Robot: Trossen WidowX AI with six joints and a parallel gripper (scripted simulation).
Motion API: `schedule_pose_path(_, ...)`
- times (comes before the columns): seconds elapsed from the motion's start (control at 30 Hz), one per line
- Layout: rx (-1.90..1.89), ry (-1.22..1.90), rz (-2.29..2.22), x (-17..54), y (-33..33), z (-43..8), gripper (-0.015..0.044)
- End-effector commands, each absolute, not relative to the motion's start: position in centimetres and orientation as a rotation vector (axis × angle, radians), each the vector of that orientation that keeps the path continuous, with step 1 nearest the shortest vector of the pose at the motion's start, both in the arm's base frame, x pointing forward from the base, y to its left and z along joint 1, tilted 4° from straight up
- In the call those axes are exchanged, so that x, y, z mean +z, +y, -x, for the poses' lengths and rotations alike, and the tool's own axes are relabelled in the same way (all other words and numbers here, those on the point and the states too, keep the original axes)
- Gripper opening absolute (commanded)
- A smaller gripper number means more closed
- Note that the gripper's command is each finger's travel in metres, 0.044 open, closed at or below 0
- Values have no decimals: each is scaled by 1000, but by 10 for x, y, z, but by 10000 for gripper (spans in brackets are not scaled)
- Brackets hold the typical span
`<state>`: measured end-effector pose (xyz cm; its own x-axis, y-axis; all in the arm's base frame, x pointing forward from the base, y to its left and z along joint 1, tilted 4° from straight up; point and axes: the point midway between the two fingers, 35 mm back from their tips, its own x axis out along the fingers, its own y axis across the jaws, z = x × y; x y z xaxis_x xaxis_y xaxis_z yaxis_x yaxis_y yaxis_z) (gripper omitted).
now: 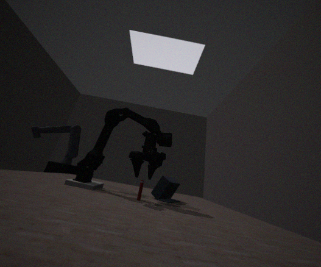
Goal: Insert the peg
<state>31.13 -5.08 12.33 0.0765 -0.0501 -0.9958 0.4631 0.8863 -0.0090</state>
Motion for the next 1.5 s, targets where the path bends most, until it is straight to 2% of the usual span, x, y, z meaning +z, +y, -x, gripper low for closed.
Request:
schedule_pose_path(0.0, -397, 1456, -344, 115, -52, -312, 440)
schedule_pose_path(1.03, -397, 1457, -344, 73, -54, -313, 440)
schedule_pose_path(1.47, -397, 1449, -348, 76, -53, -313, 99)
